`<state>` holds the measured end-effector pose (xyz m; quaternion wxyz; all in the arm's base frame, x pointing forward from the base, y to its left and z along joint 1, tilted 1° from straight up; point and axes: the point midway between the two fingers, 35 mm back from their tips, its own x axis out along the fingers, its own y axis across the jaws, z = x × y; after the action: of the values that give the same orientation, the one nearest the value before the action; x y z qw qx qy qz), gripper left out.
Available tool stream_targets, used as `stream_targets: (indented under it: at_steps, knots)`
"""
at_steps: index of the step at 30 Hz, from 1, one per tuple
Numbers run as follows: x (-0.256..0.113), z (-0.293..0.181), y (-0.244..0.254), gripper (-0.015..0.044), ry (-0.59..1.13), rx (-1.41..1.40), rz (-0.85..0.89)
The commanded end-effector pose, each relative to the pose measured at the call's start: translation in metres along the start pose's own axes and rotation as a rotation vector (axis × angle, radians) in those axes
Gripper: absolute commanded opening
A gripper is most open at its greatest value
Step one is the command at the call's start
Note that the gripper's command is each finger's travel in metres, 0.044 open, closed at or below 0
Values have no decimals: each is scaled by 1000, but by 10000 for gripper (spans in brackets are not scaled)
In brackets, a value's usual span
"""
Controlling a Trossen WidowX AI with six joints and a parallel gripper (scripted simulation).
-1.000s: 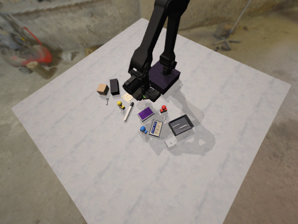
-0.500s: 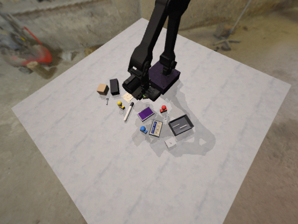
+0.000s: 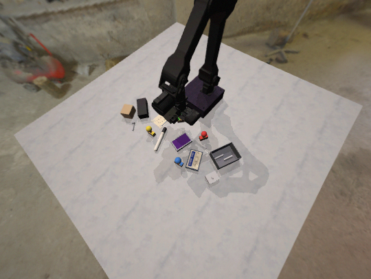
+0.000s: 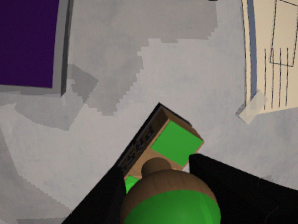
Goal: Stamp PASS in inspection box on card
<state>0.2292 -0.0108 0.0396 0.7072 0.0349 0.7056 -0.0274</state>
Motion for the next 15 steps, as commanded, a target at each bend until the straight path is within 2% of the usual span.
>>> stream_targets:
  at_steps: [1,15]
  knots:
    - [-3,1,0,0,-3,0,0]
    - [-10,0,0,0,-3,0,0]
